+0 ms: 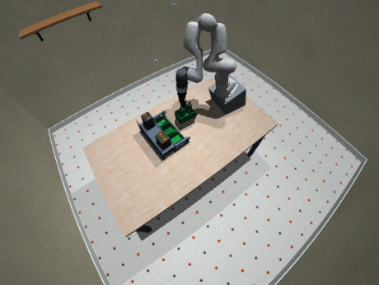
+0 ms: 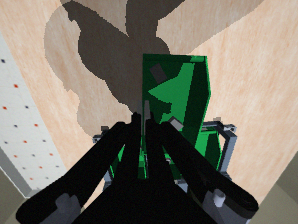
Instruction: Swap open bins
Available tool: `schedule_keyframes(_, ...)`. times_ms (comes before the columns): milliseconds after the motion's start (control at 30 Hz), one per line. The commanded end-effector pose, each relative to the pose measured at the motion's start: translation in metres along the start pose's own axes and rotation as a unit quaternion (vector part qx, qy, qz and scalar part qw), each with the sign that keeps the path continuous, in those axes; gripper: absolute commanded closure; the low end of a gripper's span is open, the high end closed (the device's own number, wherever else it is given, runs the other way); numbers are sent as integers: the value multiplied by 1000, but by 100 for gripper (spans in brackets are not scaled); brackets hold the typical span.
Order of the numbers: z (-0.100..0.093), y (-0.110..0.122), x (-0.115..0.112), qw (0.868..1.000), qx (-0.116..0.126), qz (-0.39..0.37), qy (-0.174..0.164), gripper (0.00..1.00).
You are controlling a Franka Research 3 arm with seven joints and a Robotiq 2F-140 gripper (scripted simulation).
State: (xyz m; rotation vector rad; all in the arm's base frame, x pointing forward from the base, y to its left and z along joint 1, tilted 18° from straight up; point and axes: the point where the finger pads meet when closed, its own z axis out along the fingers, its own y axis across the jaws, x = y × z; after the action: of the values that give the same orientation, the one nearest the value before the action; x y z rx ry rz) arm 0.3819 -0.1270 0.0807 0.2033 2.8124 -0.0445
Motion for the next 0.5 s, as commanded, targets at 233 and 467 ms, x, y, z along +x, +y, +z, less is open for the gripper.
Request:
schedule_keyframes(233, 0, -9, 1, 999, 1, -34, 7, 100)
schedule_keyframes(467, 0, -20, 0, 998, 1, -65, 7, 100)
